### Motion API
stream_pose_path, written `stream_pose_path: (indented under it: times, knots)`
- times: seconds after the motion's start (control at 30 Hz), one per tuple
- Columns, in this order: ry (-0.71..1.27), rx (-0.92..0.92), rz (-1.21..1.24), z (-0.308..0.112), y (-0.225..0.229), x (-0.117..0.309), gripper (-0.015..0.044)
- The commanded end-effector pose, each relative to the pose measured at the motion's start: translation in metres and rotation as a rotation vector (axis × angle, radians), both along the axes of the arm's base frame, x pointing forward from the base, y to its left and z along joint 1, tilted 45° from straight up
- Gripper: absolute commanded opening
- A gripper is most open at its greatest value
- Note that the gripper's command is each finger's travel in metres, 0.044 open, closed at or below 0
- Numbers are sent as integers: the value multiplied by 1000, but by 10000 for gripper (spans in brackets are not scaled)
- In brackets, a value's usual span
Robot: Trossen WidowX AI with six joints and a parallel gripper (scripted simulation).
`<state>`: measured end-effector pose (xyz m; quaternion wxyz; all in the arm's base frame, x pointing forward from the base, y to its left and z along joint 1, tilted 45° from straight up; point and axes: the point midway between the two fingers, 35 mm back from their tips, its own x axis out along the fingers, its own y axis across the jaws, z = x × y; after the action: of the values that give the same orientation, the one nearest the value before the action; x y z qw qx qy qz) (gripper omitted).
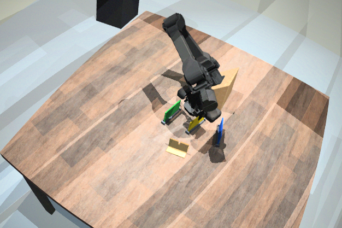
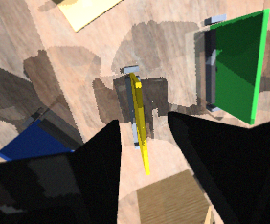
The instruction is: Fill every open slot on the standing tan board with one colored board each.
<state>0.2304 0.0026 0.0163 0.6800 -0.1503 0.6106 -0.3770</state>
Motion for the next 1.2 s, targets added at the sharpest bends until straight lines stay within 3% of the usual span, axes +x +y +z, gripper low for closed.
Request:
stream_pose_path:
  times: [0.0,1.17]
  knots:
    - [4,-6,6,-4,-4,-1,182]
    - [4,-8,6,-43,-44,-2,182]
